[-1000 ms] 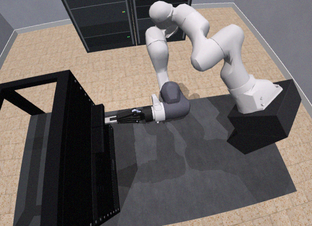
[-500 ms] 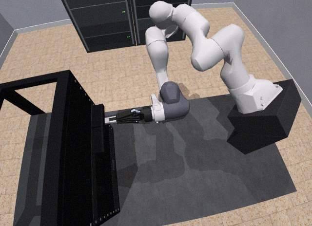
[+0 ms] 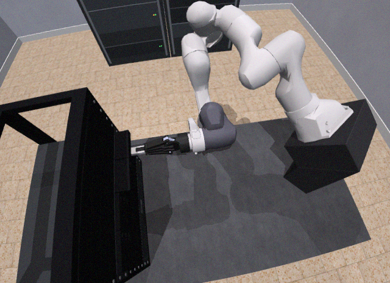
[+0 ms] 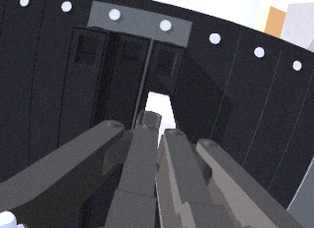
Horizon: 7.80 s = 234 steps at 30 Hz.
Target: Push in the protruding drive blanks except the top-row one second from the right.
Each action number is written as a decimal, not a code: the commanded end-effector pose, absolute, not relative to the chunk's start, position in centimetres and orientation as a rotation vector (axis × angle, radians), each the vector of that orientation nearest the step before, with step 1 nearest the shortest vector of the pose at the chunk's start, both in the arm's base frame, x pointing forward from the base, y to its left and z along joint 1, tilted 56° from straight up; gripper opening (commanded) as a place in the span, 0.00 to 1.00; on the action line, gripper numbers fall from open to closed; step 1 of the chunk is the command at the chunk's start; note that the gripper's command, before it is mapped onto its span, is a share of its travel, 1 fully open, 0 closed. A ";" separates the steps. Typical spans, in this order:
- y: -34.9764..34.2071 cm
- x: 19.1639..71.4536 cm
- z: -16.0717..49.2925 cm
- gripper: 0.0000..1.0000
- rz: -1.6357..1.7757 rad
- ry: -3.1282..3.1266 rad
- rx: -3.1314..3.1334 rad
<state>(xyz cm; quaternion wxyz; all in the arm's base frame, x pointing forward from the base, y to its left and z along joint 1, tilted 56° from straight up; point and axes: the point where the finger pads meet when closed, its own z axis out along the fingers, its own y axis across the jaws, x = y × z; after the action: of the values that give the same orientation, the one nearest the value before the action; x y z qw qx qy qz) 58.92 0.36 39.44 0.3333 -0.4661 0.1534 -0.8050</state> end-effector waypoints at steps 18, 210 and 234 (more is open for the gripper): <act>0.6 59.3 39.7 0.00 -2.096 0.401 -1.219; 4.4 53.8 40.9 0.00 -2.096 0.401 -1.219; 4.2 53.8 41.0 0.00 -2.096 0.401 -1.219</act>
<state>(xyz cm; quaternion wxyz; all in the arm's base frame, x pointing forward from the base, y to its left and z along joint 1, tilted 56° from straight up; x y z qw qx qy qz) 53.79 3.98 40.96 0.3323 -0.4671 0.1551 -0.8046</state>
